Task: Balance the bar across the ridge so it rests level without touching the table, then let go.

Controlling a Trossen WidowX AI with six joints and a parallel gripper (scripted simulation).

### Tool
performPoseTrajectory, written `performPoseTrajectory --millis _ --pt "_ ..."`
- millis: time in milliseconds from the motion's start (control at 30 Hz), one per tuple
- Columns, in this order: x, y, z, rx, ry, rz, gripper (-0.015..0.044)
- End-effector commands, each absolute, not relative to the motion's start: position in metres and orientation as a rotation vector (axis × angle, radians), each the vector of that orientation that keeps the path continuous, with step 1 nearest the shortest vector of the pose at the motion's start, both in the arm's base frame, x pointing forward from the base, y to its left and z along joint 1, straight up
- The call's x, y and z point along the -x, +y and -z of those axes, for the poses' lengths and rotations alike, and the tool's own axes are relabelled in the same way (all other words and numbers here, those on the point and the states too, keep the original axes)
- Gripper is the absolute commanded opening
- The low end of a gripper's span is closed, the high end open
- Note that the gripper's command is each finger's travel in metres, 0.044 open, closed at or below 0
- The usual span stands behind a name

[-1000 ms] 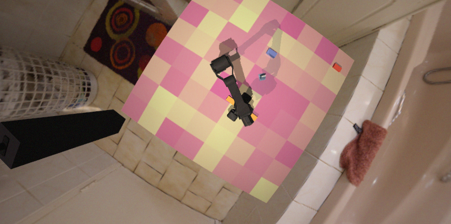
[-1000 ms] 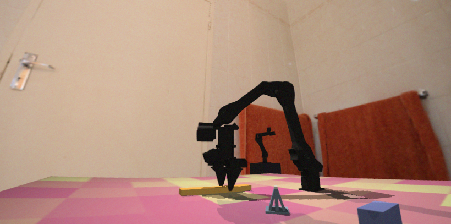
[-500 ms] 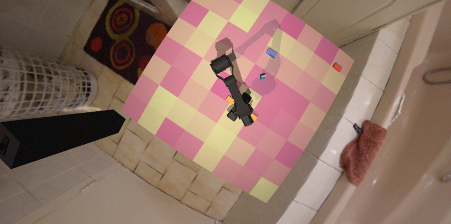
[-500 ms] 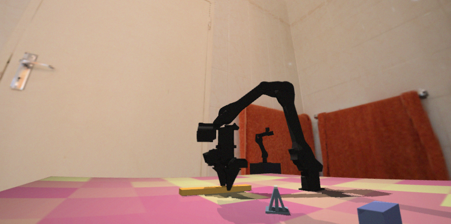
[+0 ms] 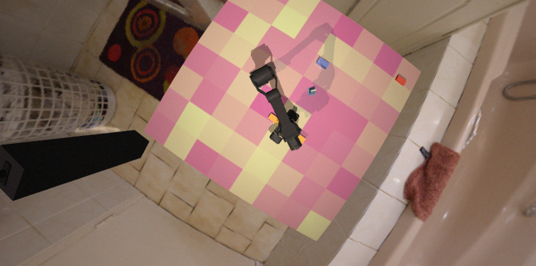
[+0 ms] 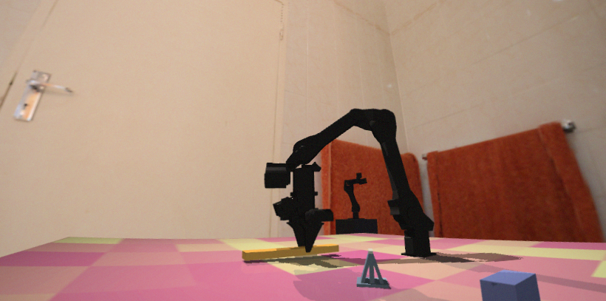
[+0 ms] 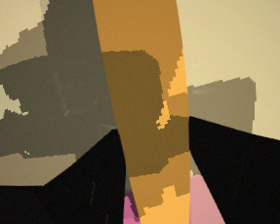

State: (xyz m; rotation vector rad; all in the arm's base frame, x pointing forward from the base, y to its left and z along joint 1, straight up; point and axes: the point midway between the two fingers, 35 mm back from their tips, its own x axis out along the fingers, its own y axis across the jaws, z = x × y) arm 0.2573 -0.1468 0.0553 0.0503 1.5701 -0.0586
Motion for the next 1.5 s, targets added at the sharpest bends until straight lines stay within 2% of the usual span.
performPoseTrajectory --millis 0,1067,1467 --pt "-0.262 -0.149 -0.068 -0.044 1.552 0.064 0.0" --pt "-0.259 -0.146 -0.146 -0.044 1.549 0.061 0.0" --pt "-0.276 -0.104 -0.146 -0.139 1.544 0.149 0.0"
